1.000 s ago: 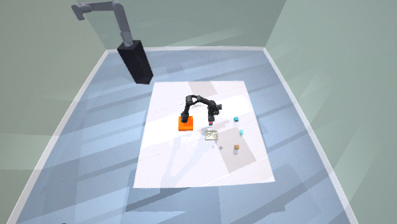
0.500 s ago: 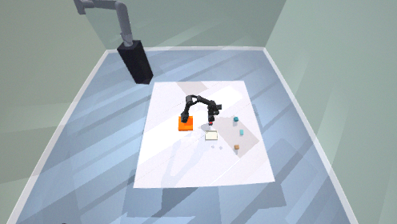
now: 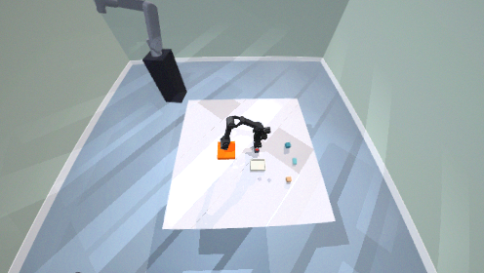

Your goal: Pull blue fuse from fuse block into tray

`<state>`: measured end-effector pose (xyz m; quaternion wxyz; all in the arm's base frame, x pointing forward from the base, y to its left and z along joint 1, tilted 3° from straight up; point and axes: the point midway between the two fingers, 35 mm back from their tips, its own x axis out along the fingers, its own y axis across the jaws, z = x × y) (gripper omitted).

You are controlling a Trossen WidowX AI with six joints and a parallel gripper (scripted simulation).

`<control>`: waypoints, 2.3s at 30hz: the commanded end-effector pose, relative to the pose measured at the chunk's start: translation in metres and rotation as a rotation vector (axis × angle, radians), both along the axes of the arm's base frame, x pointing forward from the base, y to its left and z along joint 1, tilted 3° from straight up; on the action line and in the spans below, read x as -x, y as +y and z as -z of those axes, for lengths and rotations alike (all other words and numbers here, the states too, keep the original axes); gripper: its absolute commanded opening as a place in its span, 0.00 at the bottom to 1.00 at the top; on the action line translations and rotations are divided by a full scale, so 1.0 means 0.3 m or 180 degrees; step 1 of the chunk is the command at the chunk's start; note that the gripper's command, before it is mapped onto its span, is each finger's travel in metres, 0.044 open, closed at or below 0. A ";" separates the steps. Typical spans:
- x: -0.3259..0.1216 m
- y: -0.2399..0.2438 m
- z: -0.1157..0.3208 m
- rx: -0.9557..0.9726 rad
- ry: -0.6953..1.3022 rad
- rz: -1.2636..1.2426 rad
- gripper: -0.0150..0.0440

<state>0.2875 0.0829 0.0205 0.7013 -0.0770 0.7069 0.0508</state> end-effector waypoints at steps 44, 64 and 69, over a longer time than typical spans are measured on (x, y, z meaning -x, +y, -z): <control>-0.003 0.005 -0.079 -0.0012 -0.0008 0.0008 0.25; -0.002 0.006 -0.111 -0.0015 -0.0009 0.0011 0.25; -0.003 0.007 -0.135 -0.0016 -0.0010 0.0011 0.25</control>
